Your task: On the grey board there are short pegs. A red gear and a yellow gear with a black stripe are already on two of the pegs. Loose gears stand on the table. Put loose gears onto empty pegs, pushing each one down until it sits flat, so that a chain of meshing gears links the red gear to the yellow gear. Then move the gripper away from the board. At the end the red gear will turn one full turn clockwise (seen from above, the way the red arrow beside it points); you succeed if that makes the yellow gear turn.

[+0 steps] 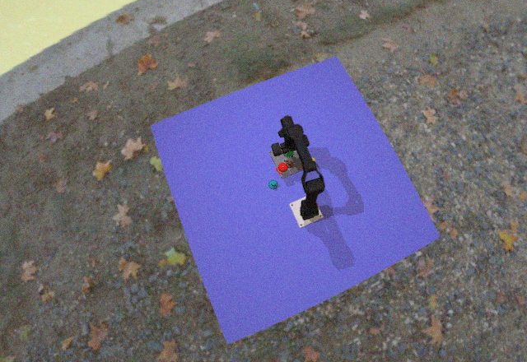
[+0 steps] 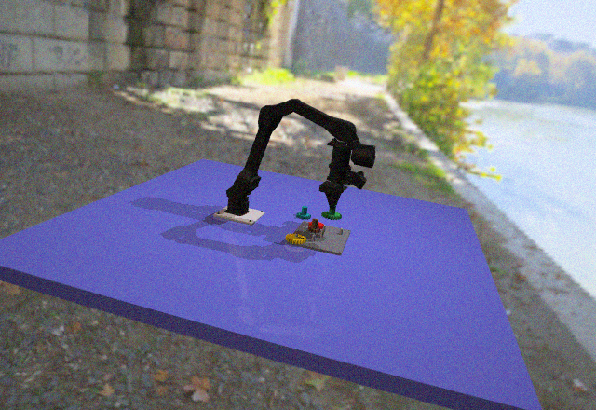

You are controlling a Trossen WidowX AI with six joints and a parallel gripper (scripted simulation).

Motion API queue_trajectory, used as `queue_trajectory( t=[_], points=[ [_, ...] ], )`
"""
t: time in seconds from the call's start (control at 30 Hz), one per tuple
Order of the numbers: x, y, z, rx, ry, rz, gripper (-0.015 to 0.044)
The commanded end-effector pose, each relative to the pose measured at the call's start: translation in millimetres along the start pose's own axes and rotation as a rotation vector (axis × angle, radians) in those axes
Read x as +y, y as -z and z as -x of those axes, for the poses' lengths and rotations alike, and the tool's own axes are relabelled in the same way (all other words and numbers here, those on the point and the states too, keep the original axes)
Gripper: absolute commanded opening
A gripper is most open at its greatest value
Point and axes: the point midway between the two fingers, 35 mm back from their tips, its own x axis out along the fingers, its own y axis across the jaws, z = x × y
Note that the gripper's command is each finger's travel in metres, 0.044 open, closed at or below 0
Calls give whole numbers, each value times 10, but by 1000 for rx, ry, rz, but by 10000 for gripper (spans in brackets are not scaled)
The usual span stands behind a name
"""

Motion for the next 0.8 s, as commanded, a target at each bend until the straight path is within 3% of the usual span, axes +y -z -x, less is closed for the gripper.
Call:
queue_trajectory(
  t=[0.0,0.77],
  points=[
    [-77,38,-20,-7,-4,4,0],
    [-280,149,-153,1,-3,-75,0]
  ],
)
